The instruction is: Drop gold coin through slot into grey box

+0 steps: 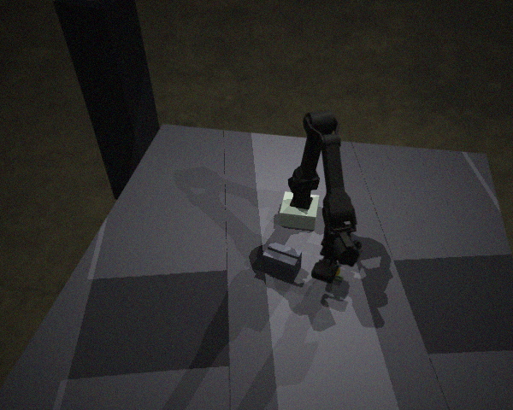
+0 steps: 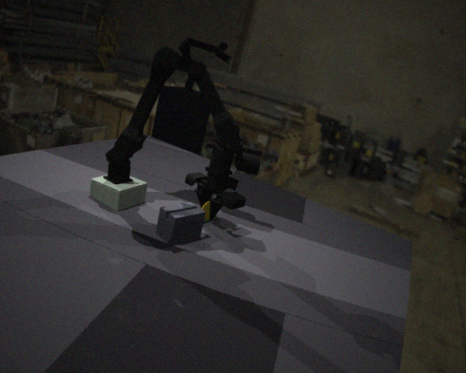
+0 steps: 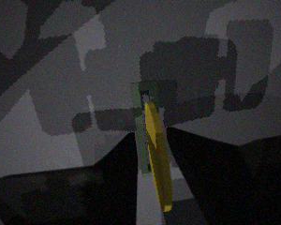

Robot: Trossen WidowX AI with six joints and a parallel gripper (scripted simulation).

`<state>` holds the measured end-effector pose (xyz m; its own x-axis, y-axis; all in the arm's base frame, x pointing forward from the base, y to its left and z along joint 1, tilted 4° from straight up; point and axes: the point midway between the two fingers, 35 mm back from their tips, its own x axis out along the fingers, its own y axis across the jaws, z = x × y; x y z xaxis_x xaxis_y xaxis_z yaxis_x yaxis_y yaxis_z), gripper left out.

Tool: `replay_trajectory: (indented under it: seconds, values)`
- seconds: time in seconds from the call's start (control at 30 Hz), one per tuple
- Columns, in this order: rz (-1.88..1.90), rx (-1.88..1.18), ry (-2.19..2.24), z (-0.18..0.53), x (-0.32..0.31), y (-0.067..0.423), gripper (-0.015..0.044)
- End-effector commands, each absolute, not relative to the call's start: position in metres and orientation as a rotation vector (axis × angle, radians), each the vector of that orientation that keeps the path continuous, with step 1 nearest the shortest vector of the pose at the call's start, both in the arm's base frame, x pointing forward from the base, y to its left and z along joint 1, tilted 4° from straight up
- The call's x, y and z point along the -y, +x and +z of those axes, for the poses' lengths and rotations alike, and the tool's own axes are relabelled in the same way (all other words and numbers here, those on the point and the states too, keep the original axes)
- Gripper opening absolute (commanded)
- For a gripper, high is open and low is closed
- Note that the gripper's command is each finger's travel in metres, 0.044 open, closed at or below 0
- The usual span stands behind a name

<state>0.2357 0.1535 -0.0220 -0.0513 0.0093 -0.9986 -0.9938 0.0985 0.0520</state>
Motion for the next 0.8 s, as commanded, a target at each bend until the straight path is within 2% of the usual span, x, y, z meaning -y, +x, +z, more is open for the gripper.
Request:
replay_trajectory:
  seconds: [0.0,0.07,0.1,0.77]
  values:
    - [1.174,-1.295,-1.107,-0.024,-0.152,0.234,0.0056]
    - [1.174,-1.295,-1.107,-0.024,-0.152,0.234,0.0003]
    - [1.174,-1.295,-1.107,-0.024,-0.152,0.234,0.0]
    - [1.151,-1.309,-1.075,-0.001,-0.153,0.238,0.0]
